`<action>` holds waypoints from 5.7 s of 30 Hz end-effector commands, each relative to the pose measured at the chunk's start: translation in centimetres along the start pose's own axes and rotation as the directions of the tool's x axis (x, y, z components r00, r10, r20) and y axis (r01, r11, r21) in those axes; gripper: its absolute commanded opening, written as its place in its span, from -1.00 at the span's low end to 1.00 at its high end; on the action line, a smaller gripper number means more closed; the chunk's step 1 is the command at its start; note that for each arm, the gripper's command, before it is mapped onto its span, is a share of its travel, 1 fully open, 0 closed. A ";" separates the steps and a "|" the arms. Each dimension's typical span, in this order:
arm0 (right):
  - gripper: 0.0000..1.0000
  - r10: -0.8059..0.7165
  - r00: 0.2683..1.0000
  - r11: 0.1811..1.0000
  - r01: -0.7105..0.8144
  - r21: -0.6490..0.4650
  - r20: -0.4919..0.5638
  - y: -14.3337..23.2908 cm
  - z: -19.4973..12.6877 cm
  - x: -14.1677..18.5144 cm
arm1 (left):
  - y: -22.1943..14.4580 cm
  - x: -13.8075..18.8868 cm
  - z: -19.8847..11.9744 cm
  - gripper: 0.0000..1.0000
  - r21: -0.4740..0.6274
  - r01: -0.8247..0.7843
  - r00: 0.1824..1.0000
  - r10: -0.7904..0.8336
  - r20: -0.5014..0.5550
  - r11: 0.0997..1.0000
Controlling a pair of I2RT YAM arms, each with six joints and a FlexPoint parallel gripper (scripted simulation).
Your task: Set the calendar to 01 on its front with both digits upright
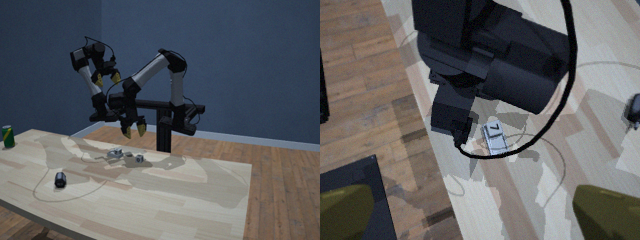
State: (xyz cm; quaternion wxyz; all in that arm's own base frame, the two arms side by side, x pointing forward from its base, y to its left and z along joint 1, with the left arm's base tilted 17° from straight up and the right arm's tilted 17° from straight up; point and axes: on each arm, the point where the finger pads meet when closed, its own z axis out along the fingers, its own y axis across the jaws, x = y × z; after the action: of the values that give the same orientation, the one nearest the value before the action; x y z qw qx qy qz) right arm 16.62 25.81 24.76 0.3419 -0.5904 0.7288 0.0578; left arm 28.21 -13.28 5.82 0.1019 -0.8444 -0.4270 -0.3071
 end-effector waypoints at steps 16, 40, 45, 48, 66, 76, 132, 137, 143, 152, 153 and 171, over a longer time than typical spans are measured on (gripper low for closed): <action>1.00 -0.001 1.000 1.000 0.001 -0.002 0.023 0.1 -0.4 -0.6 | -0.4 -1.1 -0.1 0.22 0.046 0.171 0.985 -0.172 0.019 0.984; 1.00 -0.001 1.000 1.000 0.001 -0.002 0.023 0.1 -0.4 -0.6 | 0.5 2.7 2.0 0.22 0.409 0.911 0.124 -0.978 -0.168 0.045; 1.00 -0.001 1.000 1.000 0.001 -0.002 0.023 0.1 -0.4 -0.6 | 0.7 3.7 2.3 0.22 0.419 0.876 -0.120 -0.949 -0.292 -0.240; 1.00 -0.001 1.000 1.000 0.001 -0.002 0.023 0.1 -0.4 -0.6 | 0.7 3.7 2.3 0.22 0.417 0.858 -0.167 -0.932 -0.323 -0.298; 1.00 -0.007 0.984 1.000 0.002 0.025 0.177 -0.7 -0.9 -4.3 | 1.4 8.2 3.2 0.22 0.124 0.285 -0.655 -0.287 -0.699 -0.951; 1.00 0.008 0.985 0.999 -0.016 0.039 0.174 -1.6 -0.2 -4.9 | 2.5 9.7 4.2 0.22 0.353 0.497 -0.611 -0.608 -0.506 -0.793; 1.00 -0.014 1.000 1.000 0.014 -0.027 0.011 -2.1 4.9 -4.2 | 0.6 1.3 10.1 -0.13 0.242 0.556 0.746 -0.606 0.275 0.795; 1.00 -0.012 1.000 1.000 0.012 -0.026 0.011 -2.1 4.9 -4.2 | 1.2 1.9 10.0 -0.13 0.216 0.573 0.738 -0.613 0.282 0.790; 1.00 -0.012 1.000 1.000 0.012 -0.026 0.011 -2.1 4.9 -4.2 | 0.9 1.6 10.0 -0.47 0.222 0.570 0.740 -0.612 0.280 0.791; 1.00 -0.012 1.000 1.000 0.012 -0.026 0.011 -2.1 4.9 -4.3 | 1.4 2.3 8.3 -0.62 0.209 0.578 0.737 -0.615 0.282 0.789; 1.00 -0.012 1.000 1.000 0.012 -0.026 0.011 -2.1 4.9 -4.3 | 1.4 2.6 7.8 -0.62 0.208 0.579 0.738 -0.615 0.279 0.789; 1.00 -0.017 0.999 0.998 0.015 -0.057 -0.038 -0.7 6.1 -2.9 | 1.0 3.9 4.2 -0.62 0.315 0.816 0.459 -0.875 0.156 0.484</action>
State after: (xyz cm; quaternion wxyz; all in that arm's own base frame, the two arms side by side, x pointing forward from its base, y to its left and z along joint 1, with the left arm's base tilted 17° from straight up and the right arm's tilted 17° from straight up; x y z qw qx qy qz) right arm 20.63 30.37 21.56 0.3070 -0.6040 0.7336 0.0537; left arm 32.54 -9.72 5.21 -0.0424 -0.6181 -0.7712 -0.1461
